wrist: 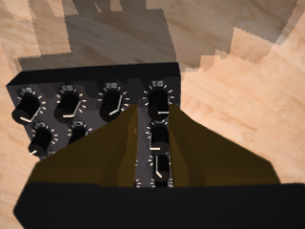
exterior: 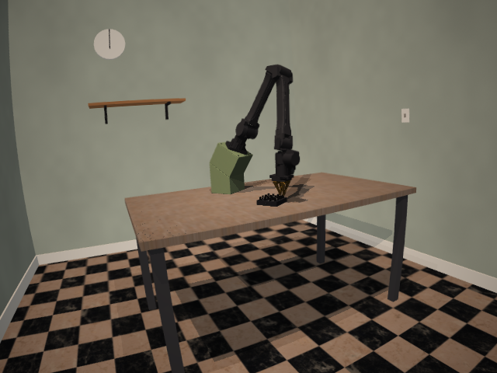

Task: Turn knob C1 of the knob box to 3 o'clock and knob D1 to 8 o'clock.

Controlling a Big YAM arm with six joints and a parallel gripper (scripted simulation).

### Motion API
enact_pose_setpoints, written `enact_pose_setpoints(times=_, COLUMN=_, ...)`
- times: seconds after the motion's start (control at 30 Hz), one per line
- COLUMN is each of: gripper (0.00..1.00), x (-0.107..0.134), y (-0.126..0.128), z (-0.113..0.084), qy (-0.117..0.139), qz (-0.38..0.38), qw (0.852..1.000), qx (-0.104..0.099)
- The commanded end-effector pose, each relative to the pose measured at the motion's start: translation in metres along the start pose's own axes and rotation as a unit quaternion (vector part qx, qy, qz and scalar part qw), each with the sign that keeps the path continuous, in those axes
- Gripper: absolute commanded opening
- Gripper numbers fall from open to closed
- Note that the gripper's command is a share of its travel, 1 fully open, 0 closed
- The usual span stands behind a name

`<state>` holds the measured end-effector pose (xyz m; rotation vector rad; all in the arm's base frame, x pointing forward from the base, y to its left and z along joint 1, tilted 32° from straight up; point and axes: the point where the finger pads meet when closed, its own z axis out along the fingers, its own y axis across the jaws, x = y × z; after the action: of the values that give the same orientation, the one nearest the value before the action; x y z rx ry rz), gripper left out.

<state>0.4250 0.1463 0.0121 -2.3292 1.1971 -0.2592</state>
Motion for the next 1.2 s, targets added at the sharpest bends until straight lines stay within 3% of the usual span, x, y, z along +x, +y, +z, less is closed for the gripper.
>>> enact_pose_setpoints(times=0.0, gripper=0.18, x=0.008, y=-0.010, z=-0.024, qy=0.007, qz=-0.001, qw=1.000, qx=0.016)
enact_pose_setpoints(times=0.33, gripper=0.18, x=0.007, y=-0.009, z=-0.042, qy=0.007, qz=-0.001, qw=1.000, qx=0.015)
enact_pose_setpoints(times=0.87, gripper=0.18, x=0.007, y=-0.010, z=-0.044, qy=0.008, qz=0.001, qw=1.000, qx=0.017)
enact_pose_setpoints(times=1.03, gripper=0.18, x=0.007, y=-0.009, z=-0.044, qy=0.007, qz=0.037, qw=0.999, qx=0.016)
enact_pose_setpoints(times=1.17, gripper=0.18, x=0.007, y=-0.009, z=-0.046, qy=0.007, qz=0.111, qw=0.994, qx=0.016)
